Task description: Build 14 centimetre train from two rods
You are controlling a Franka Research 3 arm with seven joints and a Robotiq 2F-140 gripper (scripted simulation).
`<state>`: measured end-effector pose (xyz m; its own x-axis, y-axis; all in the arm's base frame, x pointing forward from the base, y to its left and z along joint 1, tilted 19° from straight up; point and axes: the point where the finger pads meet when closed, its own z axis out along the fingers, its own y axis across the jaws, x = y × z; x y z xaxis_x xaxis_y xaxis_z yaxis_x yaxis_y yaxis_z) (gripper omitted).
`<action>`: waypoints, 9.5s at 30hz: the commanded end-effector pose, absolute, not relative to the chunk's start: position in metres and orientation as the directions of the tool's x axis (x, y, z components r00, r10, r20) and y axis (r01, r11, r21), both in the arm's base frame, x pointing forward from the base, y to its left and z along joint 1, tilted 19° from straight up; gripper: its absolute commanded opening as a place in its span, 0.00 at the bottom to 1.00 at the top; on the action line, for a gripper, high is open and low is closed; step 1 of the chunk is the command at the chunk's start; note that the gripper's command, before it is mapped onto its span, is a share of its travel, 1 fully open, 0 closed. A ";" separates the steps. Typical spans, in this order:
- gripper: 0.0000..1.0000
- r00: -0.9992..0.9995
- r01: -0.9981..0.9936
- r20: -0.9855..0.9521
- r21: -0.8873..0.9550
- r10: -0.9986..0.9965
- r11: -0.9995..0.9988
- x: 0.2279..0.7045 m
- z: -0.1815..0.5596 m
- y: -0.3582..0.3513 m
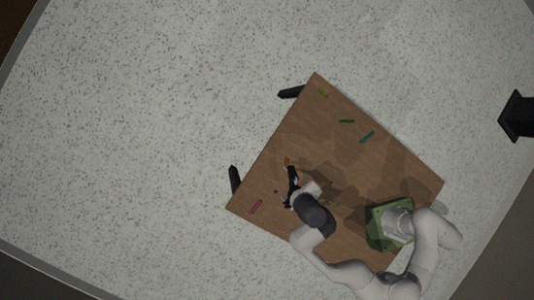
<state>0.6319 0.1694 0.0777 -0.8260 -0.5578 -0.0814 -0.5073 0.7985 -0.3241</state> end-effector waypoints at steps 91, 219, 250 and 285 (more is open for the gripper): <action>1.00 -0.970 -0.031 -0.228 -0.245 -0.089 0.969 0.625 0.074 0.186; 1.00 0.509 -0.825 0.332 -0.074 -0.794 -0.560 0.656 0.036 0.366; 1.00 0.703 -0.670 0.330 0.011 -0.630 -0.743 0.657 0.033 0.384; 1.00 0.703 -0.670 0.330 0.011 -0.630 -0.743 0.657 0.033 0.384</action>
<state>0.6562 0.3852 0.0323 0.7027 -0.6316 0.3275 -0.6714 -0.7410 0.0113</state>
